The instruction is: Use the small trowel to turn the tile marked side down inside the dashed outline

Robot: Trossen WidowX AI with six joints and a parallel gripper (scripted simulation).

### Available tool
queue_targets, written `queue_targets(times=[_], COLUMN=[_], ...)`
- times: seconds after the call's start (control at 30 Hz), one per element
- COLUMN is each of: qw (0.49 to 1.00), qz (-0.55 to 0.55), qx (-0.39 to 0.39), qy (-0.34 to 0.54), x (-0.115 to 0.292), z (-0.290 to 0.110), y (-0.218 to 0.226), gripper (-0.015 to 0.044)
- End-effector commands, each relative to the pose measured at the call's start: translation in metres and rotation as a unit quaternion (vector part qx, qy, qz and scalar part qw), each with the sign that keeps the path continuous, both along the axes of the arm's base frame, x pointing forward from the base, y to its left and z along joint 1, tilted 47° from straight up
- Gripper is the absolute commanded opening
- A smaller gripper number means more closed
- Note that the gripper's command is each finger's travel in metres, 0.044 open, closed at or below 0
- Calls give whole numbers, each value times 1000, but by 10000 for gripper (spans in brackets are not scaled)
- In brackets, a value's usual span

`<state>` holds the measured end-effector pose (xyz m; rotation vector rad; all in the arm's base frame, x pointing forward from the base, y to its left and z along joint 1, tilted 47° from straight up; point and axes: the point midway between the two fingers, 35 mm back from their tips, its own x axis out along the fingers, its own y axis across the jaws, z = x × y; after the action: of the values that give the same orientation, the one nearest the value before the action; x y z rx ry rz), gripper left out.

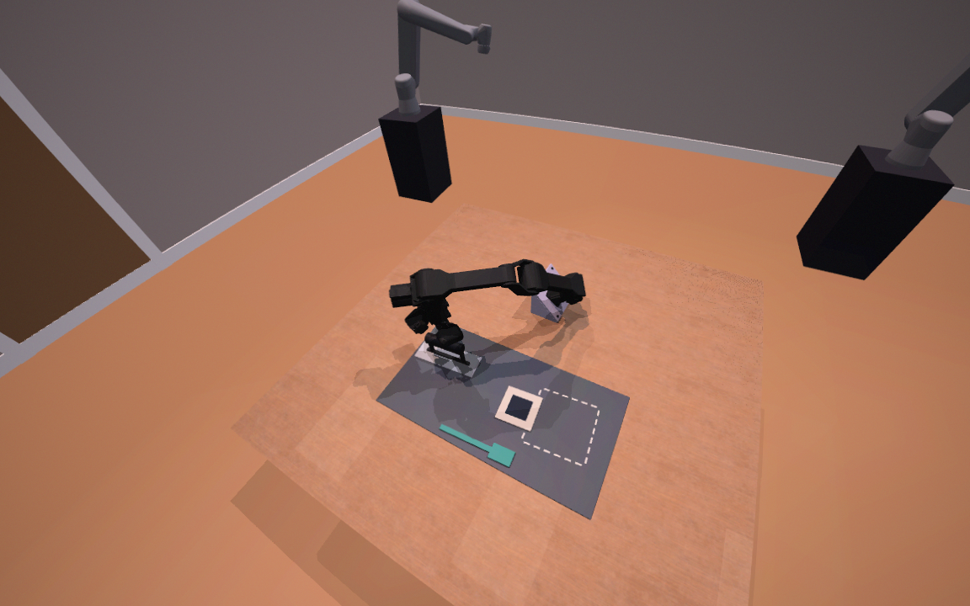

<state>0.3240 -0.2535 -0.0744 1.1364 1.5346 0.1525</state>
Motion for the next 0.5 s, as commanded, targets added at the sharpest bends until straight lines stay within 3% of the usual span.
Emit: queue_targets(times=[0.0, 0.47], qw=[998, 952], qz=[48, 213], qx=[-10, -41], qy=[-46, -216], x=[-1, -1], z=[0, -1], y=[0, -1], gripper=[270, 270])
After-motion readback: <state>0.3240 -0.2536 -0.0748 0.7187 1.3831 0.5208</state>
